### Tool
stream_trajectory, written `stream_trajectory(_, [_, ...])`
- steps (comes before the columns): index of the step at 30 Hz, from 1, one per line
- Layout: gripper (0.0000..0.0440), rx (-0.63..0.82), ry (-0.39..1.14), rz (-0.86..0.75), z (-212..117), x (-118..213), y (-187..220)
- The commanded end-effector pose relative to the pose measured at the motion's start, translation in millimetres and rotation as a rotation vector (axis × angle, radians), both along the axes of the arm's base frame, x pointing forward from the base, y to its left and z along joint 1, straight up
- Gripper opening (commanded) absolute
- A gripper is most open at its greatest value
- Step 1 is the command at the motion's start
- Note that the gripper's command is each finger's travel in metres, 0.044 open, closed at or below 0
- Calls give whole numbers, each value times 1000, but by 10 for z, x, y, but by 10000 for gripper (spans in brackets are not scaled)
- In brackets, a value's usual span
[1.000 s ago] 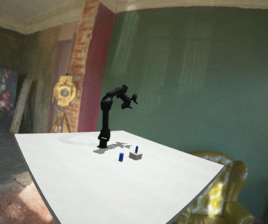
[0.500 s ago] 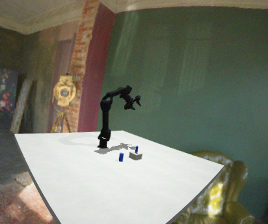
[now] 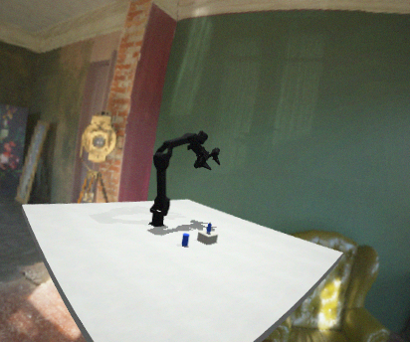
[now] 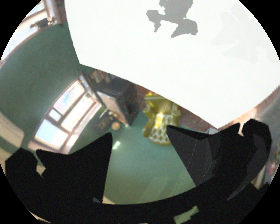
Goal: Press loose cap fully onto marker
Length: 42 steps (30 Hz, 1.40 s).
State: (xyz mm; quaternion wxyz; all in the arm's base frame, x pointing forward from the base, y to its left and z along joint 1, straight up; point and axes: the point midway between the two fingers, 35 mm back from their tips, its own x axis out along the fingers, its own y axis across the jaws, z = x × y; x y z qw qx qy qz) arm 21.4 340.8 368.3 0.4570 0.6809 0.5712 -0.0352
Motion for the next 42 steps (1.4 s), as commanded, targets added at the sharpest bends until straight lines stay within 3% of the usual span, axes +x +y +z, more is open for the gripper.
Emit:
stream_trajectory(1, [338,-8,20,-22,-17,74,-9])
stream_trajectory(42, [340,-124,211,-346,-309,1156,-388])
